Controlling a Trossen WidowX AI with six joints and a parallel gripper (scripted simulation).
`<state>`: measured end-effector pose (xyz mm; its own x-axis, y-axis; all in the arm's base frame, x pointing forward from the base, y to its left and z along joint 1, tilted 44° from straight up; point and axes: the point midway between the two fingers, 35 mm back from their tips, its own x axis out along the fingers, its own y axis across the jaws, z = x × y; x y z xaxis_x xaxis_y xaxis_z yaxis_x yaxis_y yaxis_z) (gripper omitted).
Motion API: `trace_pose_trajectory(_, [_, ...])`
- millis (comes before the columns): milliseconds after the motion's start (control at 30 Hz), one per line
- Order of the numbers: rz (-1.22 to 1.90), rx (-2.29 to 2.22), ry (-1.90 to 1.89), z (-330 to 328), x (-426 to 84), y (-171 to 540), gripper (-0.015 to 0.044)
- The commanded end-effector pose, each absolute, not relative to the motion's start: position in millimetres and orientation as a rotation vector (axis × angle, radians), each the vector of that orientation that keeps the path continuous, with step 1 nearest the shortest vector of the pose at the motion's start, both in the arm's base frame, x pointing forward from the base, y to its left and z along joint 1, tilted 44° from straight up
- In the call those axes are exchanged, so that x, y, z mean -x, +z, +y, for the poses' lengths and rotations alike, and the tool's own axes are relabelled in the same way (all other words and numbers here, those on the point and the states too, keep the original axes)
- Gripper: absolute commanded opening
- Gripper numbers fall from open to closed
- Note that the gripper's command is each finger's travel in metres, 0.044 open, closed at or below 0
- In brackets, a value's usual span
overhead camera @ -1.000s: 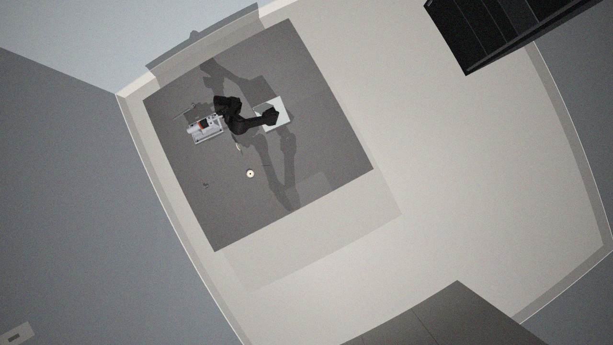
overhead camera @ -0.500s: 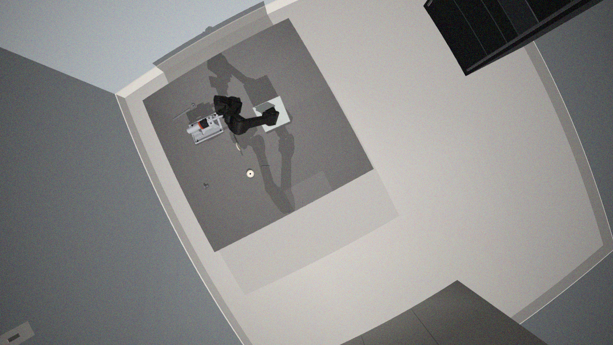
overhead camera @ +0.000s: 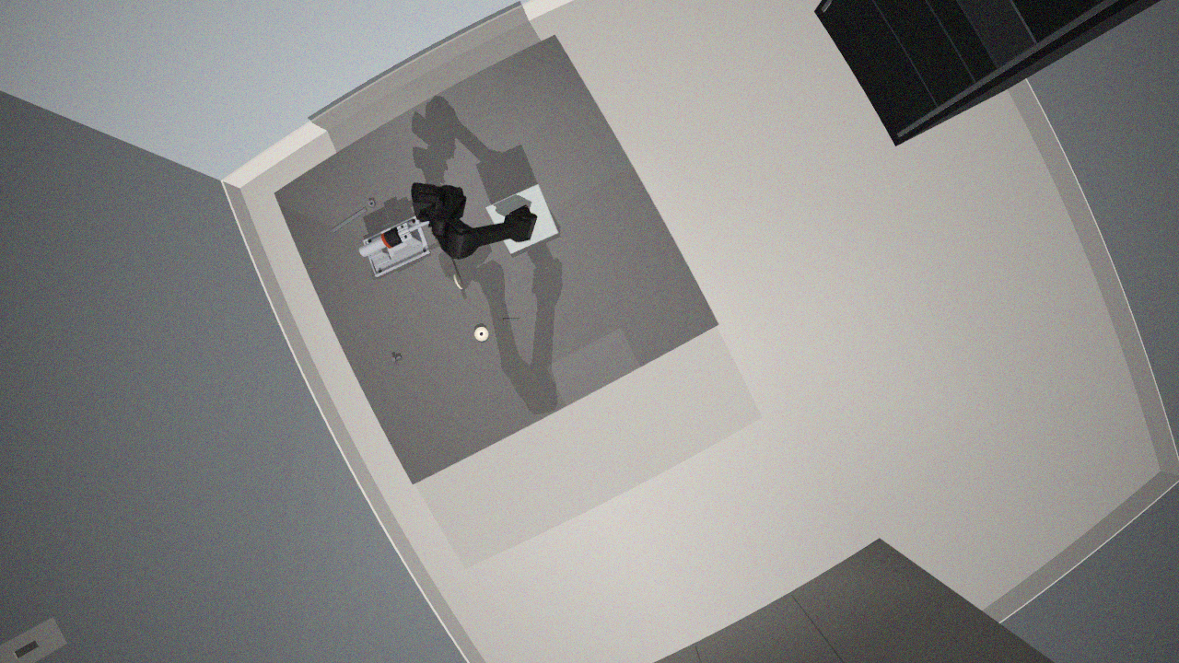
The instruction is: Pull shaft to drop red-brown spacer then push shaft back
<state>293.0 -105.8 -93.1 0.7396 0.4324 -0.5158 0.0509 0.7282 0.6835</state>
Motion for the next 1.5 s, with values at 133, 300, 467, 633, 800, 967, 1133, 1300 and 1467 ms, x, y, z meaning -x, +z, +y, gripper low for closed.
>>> trace_pose_trajectory(133, [0.721, -0.74, 0.233, -105.1, -290.9, -93.1, 0.0])
trace_pose_trajectory(300, [0.721, -0.74, 0.233, -105.1, -290.4, -93.2, 0.0])
trace_pose_trajectory(467, [0.721, -0.74, 0.233, -105.0, -289.9, -93.2, 0.0])
trace_pose_trajectory(633, [0.721, -0.74, 0.233, -105.0, -289.4, -93.2, 0.0])
trace_pose_trajectory(800, [0.721, -0.74, 0.233, -105.0, -288.9, -93.2, 0.0])
trace_pose_trajectory(967, [0.721, -0.74, 0.233, -104.9, -288.3, -93.2, 0.0])
trace_pose_trajectory(1133, [0.721, -0.74, 0.233, -104.9, -287.8, -93.2, 0.0])
trace_pose_trajectory(1300, [0.721, -0.74, 0.233, -104.9, -287.3, -93.2, 0.0])
trace_pose_trajectory(1467, [0.721, -0.74, 0.233, -104.8, -286.8, -93.2, 0.0])
